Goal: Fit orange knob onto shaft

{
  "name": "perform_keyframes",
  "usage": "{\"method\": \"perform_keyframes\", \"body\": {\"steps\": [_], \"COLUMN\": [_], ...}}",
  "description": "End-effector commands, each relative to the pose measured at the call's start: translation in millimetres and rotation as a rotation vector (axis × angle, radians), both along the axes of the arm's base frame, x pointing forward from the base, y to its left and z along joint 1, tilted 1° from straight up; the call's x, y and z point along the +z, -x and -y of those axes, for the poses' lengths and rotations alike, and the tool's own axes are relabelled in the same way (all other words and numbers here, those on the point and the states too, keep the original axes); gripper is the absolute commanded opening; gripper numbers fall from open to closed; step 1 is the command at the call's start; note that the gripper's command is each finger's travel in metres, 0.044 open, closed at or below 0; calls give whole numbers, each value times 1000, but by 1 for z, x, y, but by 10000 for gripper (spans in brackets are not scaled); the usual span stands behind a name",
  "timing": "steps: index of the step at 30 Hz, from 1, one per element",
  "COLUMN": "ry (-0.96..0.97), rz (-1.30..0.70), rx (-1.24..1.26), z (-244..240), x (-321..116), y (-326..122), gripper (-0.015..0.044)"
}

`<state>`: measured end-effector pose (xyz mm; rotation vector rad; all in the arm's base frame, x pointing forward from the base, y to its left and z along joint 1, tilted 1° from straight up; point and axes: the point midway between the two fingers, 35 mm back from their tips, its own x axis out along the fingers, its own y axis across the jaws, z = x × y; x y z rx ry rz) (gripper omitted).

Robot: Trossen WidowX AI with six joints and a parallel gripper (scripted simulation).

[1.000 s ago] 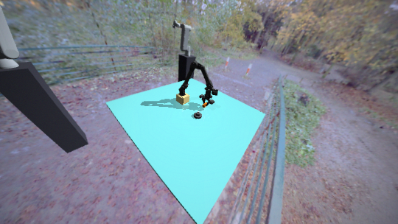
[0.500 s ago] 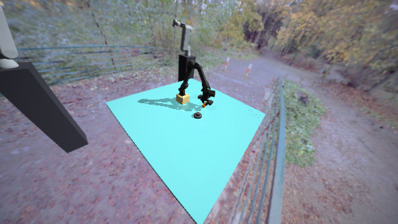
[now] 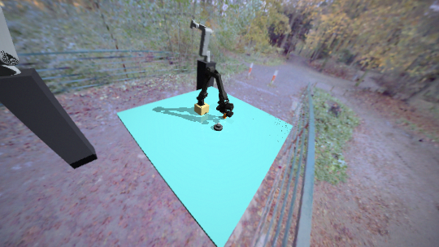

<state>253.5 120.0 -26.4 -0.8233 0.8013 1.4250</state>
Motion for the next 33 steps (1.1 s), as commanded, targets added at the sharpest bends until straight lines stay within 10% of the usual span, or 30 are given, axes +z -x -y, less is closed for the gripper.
{"method": "perform_keyframes", "body": {"steps": [1, 33], "ry": [-67, -374], "rz": [-1, -6], "rx": [5, 5], "z": [3, 31], "x": [0, -3], "y": [1, 1], "gripper": [180, 180]}}
